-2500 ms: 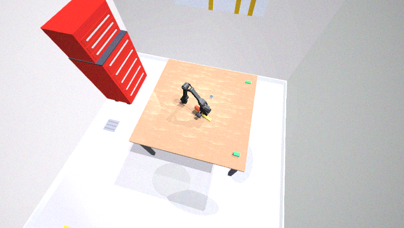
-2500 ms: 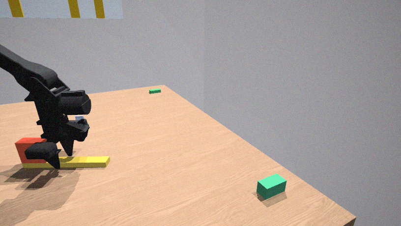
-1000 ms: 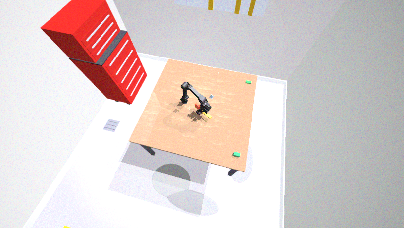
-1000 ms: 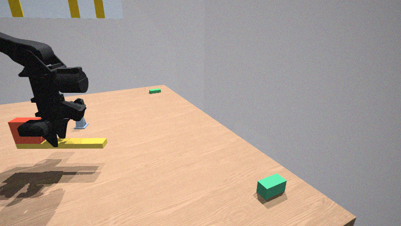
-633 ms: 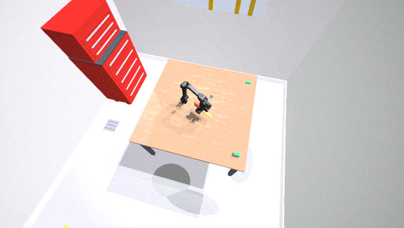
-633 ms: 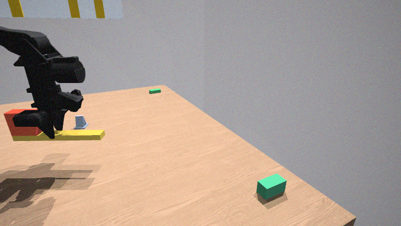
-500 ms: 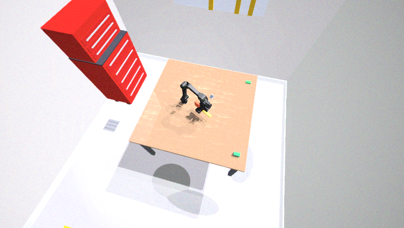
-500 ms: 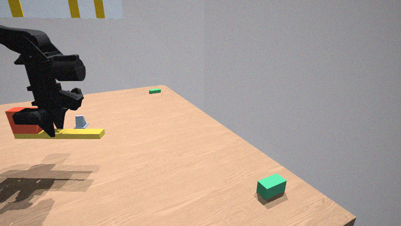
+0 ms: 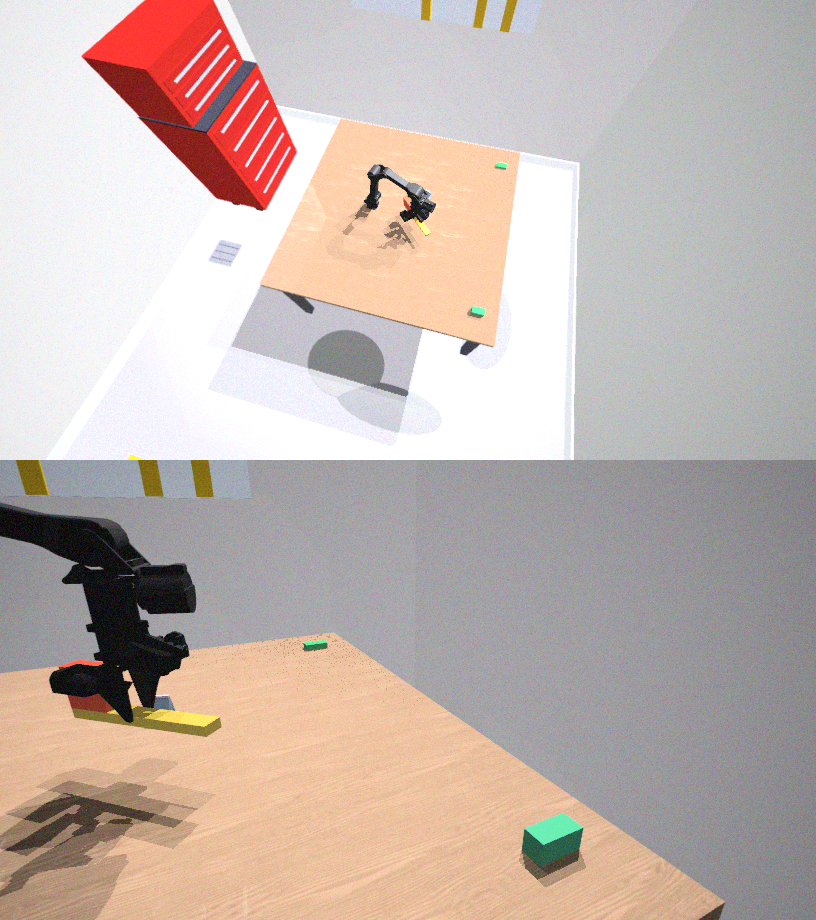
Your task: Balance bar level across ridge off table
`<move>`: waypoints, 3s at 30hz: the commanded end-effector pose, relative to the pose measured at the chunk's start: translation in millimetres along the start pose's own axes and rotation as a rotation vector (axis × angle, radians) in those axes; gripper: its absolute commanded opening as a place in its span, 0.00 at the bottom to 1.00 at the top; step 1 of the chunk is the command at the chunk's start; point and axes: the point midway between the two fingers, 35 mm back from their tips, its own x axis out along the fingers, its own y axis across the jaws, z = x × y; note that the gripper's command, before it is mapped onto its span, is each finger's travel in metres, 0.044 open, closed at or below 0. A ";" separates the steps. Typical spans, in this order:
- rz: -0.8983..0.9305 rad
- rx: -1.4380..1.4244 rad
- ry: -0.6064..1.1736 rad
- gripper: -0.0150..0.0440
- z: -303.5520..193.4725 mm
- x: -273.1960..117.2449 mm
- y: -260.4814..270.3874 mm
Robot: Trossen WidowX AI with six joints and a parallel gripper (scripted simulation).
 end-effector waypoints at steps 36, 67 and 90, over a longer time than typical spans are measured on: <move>0.011 0.826 0.005 0.25 -66.6 -4.8 123.5; 0.009 1.186 0.014 0.25 -131.8 8.0 152.1; 0.009 1.187 0.014 0.25 -133.5 37.8 150.9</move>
